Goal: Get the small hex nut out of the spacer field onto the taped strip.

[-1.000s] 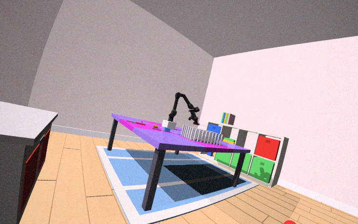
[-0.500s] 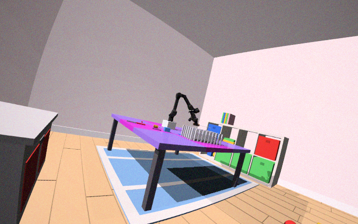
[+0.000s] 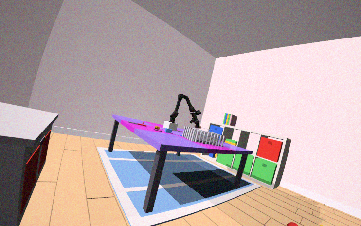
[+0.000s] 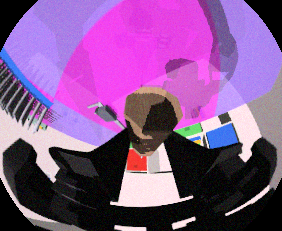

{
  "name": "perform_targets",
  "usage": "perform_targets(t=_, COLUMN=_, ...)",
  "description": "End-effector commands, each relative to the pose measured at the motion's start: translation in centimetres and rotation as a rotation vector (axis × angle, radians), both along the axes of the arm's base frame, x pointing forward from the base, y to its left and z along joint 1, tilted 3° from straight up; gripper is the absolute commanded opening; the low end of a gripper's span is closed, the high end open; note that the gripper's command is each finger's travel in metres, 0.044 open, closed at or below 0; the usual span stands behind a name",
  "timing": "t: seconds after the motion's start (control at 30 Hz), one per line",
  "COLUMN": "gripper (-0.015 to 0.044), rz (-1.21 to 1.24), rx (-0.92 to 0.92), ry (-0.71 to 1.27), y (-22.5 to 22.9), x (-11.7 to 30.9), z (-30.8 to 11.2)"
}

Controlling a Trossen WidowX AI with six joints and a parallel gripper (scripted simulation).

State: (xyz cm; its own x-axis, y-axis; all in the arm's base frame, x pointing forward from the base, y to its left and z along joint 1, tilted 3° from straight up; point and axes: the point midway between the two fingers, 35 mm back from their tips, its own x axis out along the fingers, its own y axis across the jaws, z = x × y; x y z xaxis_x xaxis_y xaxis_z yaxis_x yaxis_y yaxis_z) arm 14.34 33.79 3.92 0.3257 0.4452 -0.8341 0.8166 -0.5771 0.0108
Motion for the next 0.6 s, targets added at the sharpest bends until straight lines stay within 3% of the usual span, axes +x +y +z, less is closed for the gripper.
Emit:
perform_targets(t=0.0, gripper=0.0000, rz=0.004, rx=-0.004, ry=0.002, y=0.0, x=0.0, z=-0.6)
perform_targets(t=0.57, gripper=0.0000, rz=0.004, rx=-0.004, ry=0.002, y=0.0, x=0.0, z=-2.1)
